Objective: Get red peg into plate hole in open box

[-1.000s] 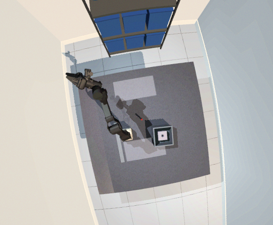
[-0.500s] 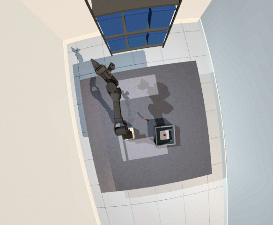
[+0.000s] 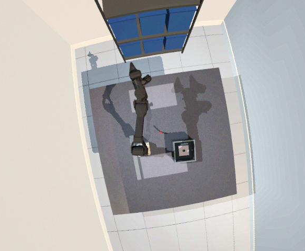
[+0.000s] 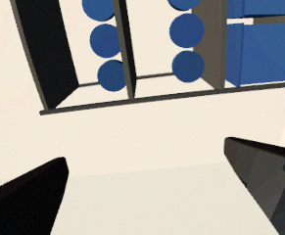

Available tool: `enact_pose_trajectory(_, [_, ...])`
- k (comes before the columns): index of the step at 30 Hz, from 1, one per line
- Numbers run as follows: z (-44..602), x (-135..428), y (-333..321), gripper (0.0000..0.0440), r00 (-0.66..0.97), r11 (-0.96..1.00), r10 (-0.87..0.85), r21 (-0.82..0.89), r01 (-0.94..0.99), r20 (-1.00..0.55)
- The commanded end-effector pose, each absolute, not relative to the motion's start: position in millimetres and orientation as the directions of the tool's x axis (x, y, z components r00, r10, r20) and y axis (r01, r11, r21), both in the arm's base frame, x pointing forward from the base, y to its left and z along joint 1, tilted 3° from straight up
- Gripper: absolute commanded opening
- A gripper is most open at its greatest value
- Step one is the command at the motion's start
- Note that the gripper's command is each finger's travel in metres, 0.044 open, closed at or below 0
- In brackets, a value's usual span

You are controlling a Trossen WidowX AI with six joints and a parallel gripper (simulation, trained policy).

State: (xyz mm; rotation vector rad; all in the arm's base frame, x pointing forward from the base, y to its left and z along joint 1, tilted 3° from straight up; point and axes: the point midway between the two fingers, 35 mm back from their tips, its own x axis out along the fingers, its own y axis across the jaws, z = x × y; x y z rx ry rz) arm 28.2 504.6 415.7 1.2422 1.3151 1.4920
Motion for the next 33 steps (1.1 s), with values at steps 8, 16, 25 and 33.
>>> enact_pose_trajectory(8, [366, 107, 478, 0.0440, -0.002, 0.074, 0.997, 0.997, 0.028, -0.074])
enact_pose_trajectory(16, [319, 161, 437, 0.0440, 0.151, 0.287, 0.943, 0.955, 0.078, -0.296])
enact_pose_trajectory(25, [263, 202, 375, 0.0440, 0.260, 0.508, 0.799, 0.840, 0.192, -0.542])
enact_pose_trajectory(33, [214, 217, 312, 0.0440, 0.280, 0.666, 0.614, 0.674, 0.319, -0.738])
